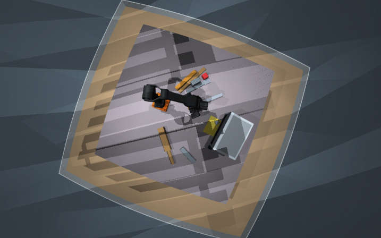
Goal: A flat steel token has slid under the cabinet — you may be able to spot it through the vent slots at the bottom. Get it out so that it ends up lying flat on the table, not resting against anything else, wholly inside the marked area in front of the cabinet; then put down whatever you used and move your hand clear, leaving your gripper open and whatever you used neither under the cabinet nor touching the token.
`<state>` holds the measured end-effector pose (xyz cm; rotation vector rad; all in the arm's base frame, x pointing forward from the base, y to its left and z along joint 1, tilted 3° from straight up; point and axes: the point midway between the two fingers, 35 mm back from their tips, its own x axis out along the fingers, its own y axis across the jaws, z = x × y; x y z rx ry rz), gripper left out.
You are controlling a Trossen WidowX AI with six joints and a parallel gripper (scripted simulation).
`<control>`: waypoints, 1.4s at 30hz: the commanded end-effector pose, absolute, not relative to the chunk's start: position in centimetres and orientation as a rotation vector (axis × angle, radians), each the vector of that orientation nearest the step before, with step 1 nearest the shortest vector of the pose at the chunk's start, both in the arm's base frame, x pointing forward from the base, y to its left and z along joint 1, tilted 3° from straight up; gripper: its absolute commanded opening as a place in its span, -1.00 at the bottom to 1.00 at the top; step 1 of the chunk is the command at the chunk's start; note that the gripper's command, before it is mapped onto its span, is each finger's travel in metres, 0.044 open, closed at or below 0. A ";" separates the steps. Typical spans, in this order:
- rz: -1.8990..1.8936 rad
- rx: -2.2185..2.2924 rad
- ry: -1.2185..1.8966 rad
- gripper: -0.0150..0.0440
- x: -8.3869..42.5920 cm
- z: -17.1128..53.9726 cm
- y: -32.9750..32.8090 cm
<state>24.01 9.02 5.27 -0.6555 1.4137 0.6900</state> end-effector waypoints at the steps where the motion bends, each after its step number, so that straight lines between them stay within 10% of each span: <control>1: 0.687 -0.651 1.401 -0.49 24.2 5.5 9.6; 42: 0.689 -0.649 1.400 -0.49 23.4 5.7 13.7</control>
